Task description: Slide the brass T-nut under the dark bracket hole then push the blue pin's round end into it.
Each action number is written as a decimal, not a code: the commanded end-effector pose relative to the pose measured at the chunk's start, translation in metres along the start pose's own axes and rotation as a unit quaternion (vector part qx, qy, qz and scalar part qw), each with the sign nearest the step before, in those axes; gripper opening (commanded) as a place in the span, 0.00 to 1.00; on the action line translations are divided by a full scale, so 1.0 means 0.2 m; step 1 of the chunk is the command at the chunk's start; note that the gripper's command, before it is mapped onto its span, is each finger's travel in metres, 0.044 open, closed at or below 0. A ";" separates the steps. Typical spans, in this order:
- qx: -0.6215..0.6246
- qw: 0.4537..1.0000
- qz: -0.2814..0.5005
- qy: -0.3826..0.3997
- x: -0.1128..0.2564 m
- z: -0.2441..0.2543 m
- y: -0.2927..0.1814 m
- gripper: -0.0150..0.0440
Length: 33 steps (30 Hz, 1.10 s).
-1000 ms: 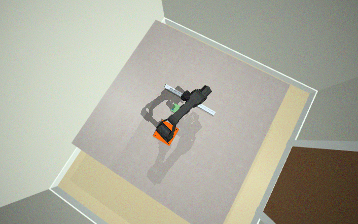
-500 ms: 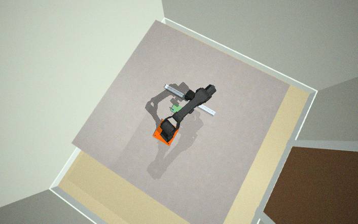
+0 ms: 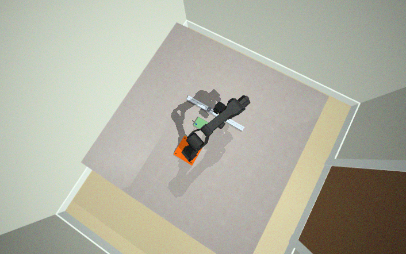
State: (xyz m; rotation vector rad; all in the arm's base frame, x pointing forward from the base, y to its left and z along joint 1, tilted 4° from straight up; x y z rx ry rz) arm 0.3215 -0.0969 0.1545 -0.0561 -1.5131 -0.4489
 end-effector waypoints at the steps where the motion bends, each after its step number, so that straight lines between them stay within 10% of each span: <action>1: 0.010 1.000 0.002 0.003 0.00 -0.03 -0.03 0.00; 33: 0.054 0.998 -0.007 -0.006 -0.02 -0.12 -0.12 0.00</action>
Point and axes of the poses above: the point midway between the two fingers, 35 mm back from their tips, its own x axis back along the fingers, its own z axis across the jaws, y = z × x, the point moved 2 cm from there along x, back along the fingers, and after that the axes turned 8 degrees about -x, right-handed, at the moved point
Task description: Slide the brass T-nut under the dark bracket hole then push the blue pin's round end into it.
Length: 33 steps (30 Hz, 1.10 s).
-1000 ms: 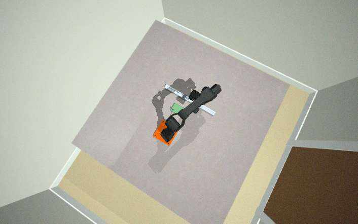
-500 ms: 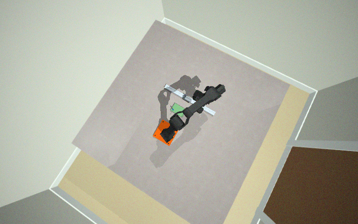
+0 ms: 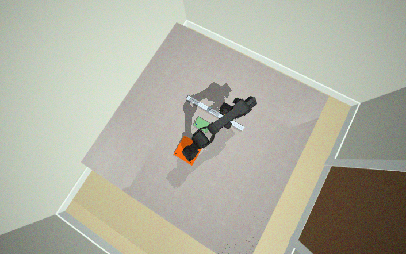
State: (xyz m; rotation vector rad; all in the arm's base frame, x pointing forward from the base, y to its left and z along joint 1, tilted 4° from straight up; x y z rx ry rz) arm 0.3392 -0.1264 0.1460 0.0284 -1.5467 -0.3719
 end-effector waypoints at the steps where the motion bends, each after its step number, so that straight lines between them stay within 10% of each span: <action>1: 0.001 1.000 -0.005 -0.002 -0.01 0.01 0.00 0.00; 33: 0.008 0.998 -0.018 -0.052 -0.03 0.03 -0.02 0.00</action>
Point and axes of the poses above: the point midway between the two fingers, 35 mm back from their tips, its own x axis back along the fingers, its own z axis across the jaws, y = z × x, the point moved 2 cm from there along x, back along the fingers, and after that the axes turned 8 degrees about -x, right-handed, at the moved point
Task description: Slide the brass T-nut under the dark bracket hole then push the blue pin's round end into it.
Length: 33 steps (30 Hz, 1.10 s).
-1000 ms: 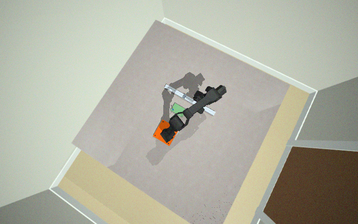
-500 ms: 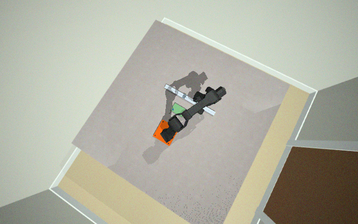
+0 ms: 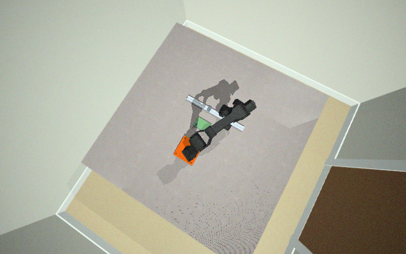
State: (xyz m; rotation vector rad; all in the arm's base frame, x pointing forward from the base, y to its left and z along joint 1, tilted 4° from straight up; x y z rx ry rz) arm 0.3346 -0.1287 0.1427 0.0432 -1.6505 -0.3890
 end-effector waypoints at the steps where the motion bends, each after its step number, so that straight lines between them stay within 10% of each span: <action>1: 0.001 1.000 -0.004 -0.003 -0.01 0.01 0.00 0.00; 33: 0.011 0.998 -0.015 -0.053 -0.02 0.04 -0.02 0.00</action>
Point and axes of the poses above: the point midway between the two fingers, 35 mm back from their tips, its own x axis back along the fingers, its own z axis across the jaws, y = z × x, the point moved 2 cm from there along x, back along the fingers, and after that the axes turned 8 degrees about -x, right-handed, at the moved point
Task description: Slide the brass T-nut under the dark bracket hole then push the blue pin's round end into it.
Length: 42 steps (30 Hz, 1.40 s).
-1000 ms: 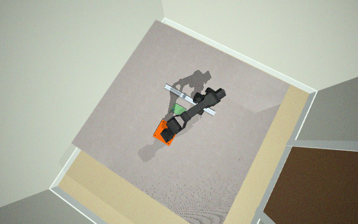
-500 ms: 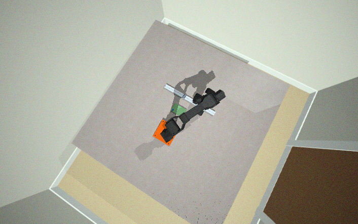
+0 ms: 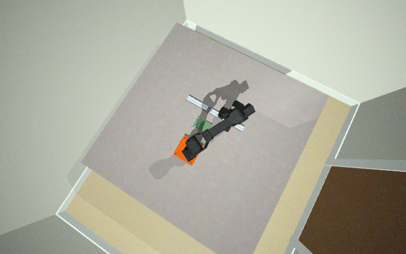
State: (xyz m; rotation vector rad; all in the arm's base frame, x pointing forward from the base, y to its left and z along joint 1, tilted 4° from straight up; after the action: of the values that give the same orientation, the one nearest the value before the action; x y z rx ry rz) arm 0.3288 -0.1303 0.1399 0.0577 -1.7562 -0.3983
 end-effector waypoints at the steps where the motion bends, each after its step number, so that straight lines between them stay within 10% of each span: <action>1: 0.001 1.000 -0.004 -0.003 -0.01 0.01 0.00 0.00; 42: 0.015 0.998 -0.017 -0.066 -0.02 0.06 -0.01 0.00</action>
State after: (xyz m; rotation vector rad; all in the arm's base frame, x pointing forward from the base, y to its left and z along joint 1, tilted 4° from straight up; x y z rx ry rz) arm 0.3205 -0.1300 0.1355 0.0776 -1.8894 -0.4058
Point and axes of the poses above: the point midway between the two fingers, 35 mm back from their tips, its own x axis back along the fingers, its own z axis across the jaws, y = z × x, the point moved 2 cm from there along x, back along the fingers, and after that the axes turned 8 degrees about -x, right-handed, at the moved point
